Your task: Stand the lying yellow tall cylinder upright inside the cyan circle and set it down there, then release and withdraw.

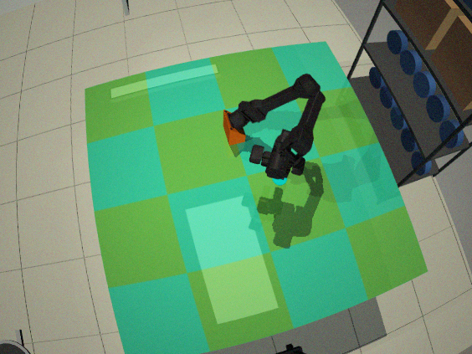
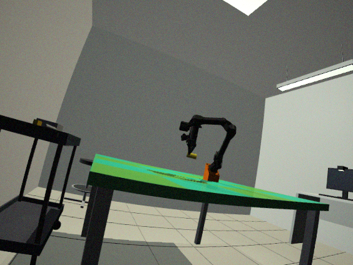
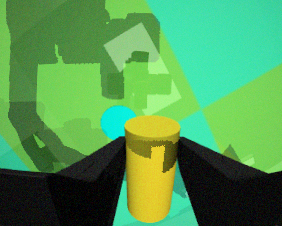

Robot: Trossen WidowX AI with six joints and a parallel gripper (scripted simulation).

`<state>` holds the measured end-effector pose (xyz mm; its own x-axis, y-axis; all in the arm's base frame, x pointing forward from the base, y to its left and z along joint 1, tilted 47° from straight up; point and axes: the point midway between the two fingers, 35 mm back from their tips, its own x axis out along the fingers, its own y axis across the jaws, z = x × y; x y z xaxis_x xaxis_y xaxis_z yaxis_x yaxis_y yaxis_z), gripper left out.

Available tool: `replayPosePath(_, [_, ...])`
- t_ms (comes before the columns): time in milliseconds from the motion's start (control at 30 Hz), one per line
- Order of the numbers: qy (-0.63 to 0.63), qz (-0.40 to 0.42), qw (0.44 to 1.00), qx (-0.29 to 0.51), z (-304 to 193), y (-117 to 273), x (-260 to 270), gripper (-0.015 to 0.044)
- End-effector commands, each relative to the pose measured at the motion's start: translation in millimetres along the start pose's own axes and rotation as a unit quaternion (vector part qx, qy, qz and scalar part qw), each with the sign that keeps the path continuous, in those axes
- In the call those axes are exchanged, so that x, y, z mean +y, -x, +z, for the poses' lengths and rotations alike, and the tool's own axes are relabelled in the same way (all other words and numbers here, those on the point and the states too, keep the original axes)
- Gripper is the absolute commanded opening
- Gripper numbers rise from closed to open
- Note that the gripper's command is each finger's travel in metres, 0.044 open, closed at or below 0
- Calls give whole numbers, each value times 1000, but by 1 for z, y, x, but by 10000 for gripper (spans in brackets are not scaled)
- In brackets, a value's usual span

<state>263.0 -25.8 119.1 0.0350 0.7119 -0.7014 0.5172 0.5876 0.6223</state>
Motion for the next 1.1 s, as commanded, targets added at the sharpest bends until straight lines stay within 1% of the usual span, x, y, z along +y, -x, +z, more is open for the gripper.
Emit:
replayPosePath(0, [15,3,1000,2,-9,-1,9,105])
replayPosePath(533, [70,10,997,8,-41,-4,36,105])
replayPosePath(1067, [79,-40,996,-1,-48,-14,30,105])
